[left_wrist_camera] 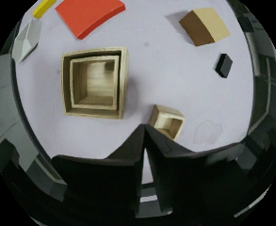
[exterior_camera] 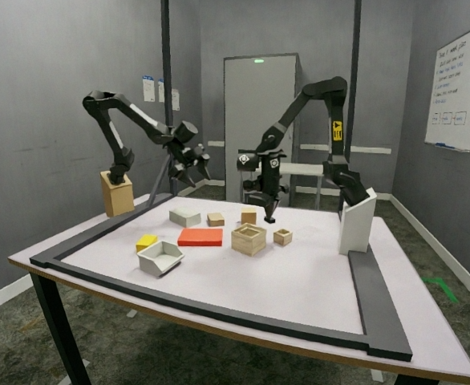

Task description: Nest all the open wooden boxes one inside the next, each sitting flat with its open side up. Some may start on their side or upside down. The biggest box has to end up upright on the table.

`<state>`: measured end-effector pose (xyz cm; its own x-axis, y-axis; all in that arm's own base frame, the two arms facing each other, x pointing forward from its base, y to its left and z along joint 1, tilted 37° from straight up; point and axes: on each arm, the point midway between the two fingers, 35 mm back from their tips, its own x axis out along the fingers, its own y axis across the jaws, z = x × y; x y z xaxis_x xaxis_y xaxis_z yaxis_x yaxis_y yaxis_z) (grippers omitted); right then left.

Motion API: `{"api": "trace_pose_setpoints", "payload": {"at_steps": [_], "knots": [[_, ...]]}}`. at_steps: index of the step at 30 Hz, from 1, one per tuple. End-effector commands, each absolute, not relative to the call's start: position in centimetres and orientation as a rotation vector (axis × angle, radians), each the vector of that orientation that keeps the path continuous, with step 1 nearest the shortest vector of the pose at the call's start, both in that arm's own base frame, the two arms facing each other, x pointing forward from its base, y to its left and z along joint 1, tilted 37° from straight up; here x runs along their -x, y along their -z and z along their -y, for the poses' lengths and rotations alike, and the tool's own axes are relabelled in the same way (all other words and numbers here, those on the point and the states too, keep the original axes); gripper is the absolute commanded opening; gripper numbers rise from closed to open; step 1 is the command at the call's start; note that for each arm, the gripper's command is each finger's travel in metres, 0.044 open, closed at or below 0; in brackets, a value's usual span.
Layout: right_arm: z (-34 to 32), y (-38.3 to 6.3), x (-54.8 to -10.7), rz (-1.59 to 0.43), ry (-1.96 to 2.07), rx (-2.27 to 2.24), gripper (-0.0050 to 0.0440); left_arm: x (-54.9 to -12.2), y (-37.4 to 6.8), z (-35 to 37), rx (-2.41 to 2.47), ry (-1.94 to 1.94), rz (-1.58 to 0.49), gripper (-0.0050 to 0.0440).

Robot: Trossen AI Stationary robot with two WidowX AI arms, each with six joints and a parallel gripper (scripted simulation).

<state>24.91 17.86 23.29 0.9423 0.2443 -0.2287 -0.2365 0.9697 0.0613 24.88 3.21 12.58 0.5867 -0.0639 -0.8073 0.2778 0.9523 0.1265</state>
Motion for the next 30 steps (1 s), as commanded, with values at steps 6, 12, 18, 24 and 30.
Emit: {"api": "trace_pose_setpoints", "payload": {"at_steps": [6,12,18,24,30], "knots": [[-16.7,-22.2,-24.0,-0.438,-0.226,-0.086,0.0400,-24.0,-11.4,-2.1,-0.350,0.242,-0.895,-0.0050],[-15.2,-20.6,-22.6,-0.589,-0.183,-0.099,0.0400,-23.4,-10.3,-1.4,-0.407,0.270,-0.887,-0.0050],[-13.6,-19.4,-21.1,-0.718,-0.129,-0.109,0.0400,-22.9,-9.4,-0.9,-0.453,0.293,-0.879,-0.0050],[-11.8,-18.4,-19.3,-0.850,-0.058,-0.116,0.0400,-22.4,-8.4,-0.5,-0.500,0.316,-0.871,-0.0050],[-11.6,-18.3,-19.0,-0.868,-0.048,-0.119,0.0400,-22.3,-8.3,-0.4,-0.505,0.319,-0.869,-0.0050]]}}
